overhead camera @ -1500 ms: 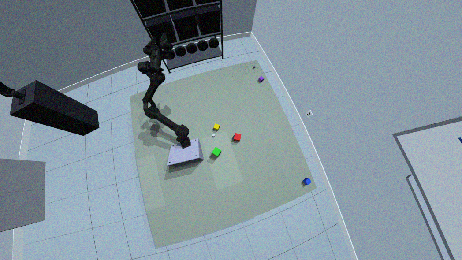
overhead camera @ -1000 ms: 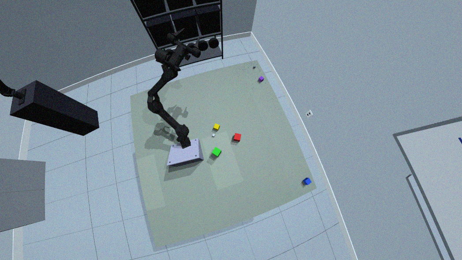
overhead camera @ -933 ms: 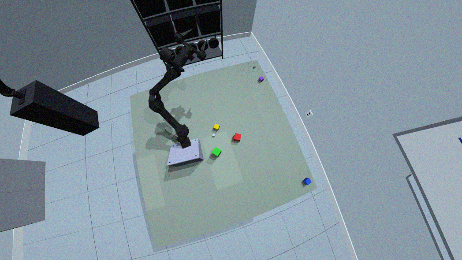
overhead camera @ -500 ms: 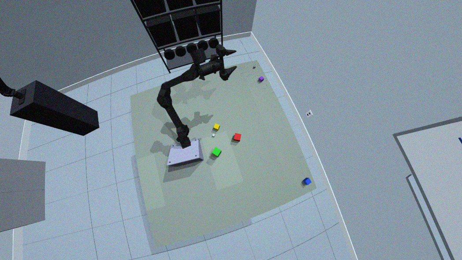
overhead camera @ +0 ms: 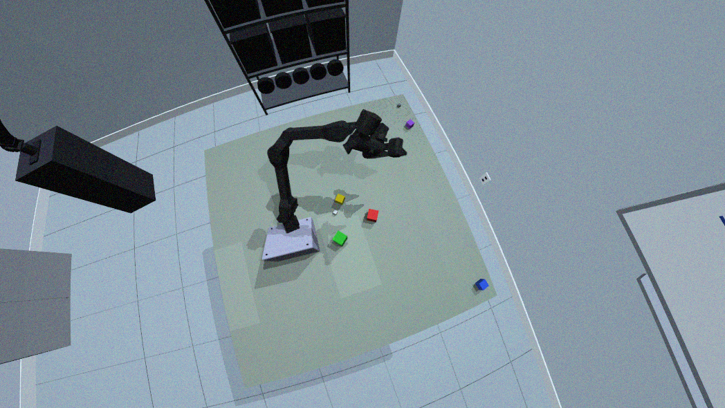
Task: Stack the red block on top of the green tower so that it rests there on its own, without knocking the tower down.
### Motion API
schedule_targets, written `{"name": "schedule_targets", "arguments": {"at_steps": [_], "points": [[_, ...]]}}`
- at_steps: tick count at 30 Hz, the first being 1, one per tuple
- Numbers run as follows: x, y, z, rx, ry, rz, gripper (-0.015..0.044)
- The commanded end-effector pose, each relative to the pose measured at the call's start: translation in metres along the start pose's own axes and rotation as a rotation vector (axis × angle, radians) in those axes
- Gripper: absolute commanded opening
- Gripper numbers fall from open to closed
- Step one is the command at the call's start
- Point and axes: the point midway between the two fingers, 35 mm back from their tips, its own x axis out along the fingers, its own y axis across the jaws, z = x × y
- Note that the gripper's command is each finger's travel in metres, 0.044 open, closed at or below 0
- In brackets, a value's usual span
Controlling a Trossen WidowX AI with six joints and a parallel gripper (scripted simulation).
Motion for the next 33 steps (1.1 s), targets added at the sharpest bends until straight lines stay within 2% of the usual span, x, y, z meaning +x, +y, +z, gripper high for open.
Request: {"name": "schedule_targets", "arguments": {"at_steps": [1, 11, 21, 33], "points": [[0.019, 0.007, -0.033, 0.181, 0.1, 0.081, 0.044], [0.058, 0.052, -0.135, 0.75, 0.478, 0.291, 0.044], [0.056, 0.109, -0.219, 1.291, 0.928, 0.41, 0.044], [0.067, 0.126, -0.23, 1.323, 0.957, 0.415, 0.044]]}}
